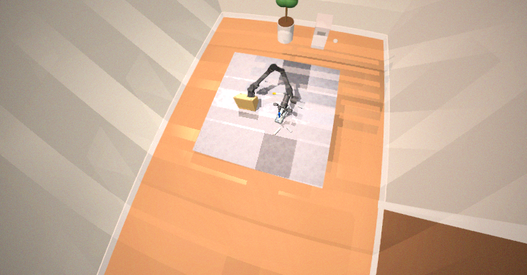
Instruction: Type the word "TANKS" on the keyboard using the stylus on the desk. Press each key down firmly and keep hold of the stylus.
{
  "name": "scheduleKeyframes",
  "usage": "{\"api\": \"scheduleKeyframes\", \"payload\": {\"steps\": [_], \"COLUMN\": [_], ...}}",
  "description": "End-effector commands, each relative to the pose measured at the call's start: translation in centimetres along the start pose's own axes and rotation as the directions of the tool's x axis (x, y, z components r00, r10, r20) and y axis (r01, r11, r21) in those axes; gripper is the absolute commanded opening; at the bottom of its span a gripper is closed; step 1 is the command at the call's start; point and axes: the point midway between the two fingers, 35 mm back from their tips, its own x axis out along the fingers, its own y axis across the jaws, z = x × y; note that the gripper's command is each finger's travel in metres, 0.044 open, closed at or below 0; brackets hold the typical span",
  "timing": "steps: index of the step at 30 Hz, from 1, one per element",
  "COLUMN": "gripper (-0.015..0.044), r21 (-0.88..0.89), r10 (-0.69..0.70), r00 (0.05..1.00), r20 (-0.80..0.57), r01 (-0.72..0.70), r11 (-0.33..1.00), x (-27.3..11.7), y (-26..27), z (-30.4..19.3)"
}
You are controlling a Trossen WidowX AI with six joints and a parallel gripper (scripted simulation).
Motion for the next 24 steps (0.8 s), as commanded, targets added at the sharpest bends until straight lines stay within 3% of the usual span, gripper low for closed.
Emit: {"api": "scheduleKeyframes", "payload": {"steps": [1, 13, 16, 24], "gripper": [0.0, 0.0, 0.0079, 0.0081], "r21": [-0.002, -0.002, -0.002, -0.002], "r10": [0.006, 0.006, 0.006, 0.006], "r00": [1.0, 1.0, 1.0, 1.0], "r20": [-0.006, -0.006, -0.005, -0.005], "r01": [-0.006, -0.006, -0.006, -0.006], "r11": [1.0, 1.0, 1.0, 1.0], "x": [0.82, 1.06, 1.18, 1.27], "y": [0.19, 0.21, 0.25, 0.25], "z": [0.91, 1.35, 1.4, 1.55]}}
